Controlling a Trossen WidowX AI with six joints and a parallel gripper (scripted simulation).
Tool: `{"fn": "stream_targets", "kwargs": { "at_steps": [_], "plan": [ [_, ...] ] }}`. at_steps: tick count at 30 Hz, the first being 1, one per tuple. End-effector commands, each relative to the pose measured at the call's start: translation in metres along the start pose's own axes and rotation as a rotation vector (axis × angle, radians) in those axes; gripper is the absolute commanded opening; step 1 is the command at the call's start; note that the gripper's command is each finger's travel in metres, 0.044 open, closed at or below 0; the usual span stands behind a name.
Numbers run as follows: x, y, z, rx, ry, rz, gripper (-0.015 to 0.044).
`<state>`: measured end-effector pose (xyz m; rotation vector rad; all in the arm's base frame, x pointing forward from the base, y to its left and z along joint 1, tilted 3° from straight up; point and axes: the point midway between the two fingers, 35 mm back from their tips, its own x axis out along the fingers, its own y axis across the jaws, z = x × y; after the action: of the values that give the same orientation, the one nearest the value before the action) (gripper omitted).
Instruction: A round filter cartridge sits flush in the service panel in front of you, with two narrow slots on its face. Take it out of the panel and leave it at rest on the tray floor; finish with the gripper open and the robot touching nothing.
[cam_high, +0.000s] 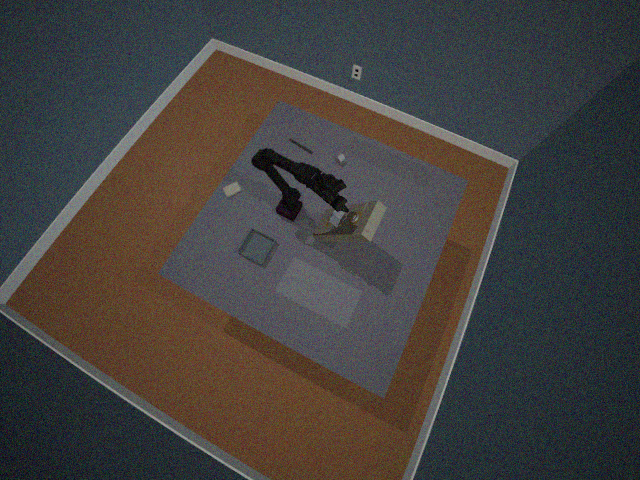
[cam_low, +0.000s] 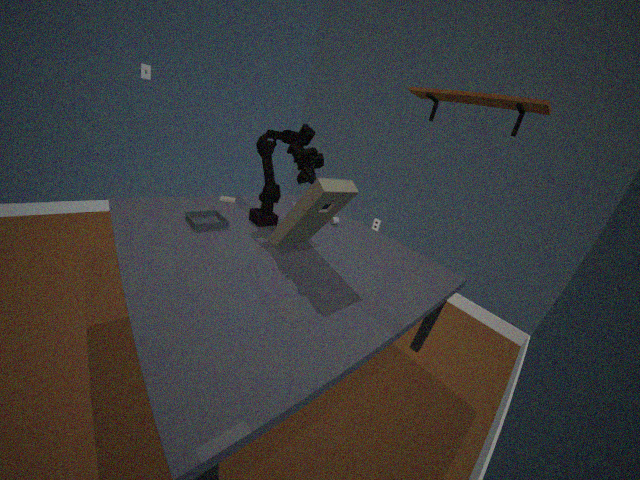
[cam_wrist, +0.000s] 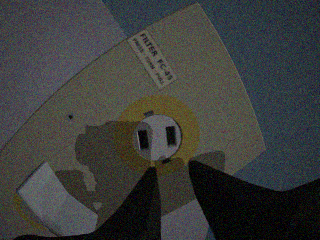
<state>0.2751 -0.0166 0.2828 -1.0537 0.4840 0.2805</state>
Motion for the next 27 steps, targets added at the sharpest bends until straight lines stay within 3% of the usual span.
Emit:
{"fn": "stream_targets", "kwargs": {
  "at_steps": [1, 27],
  "plan": [
    [0.009, 0.002, -0.001, -0.005, 0.003, 0.011, 0.0097],
    [0.050, 0.002, -0.001, -0.005, 0.002, 0.008, 0.0097]
  ]
}}
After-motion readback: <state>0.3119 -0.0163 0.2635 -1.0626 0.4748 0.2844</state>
